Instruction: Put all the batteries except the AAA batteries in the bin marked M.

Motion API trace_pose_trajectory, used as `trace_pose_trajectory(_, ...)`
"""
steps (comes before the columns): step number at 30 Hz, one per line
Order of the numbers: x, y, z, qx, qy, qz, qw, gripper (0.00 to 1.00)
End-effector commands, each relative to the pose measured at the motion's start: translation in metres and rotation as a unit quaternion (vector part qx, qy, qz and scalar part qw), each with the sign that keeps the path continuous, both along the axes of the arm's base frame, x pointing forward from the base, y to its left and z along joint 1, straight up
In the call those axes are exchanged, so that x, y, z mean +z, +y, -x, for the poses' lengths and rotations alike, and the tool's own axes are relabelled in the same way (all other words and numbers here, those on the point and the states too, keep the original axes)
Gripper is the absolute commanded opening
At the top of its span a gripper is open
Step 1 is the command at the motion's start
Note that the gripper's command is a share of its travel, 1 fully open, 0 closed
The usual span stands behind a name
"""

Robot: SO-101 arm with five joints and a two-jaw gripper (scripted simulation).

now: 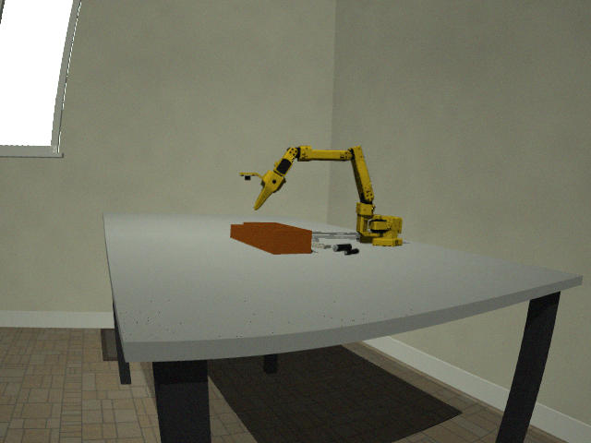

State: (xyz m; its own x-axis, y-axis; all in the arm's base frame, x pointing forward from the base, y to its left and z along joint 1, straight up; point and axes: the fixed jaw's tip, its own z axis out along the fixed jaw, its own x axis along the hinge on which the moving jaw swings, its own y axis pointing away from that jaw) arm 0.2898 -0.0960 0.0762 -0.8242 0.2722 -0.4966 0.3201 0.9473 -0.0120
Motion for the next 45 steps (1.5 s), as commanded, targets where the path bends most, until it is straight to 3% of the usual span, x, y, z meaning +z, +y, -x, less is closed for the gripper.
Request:
trace_pose_trajectory(1, 0.019, 0.002, -0.005, 0.003, -0.039, 0.011, 0.999, 0.07)
trace_pose_trajectory(16, 0.019, 0.002, -0.005, 0.004, -0.039, 0.011, 0.999, 0.07)
trace_pose_trajectory(25, 0.022, 0.018, -0.007, 0.028, -0.039, 0.01, 0.999, 0.07)
trace_pose_trajectory(37, 0.03, 0.072, -0.005, 0.116, -0.04, 0.007, 0.992, 0.07)
trace_pose_trajectory(45, 0.032, 0.086, -0.002, 0.139, -0.04, 0.006, 0.99, 0.07)
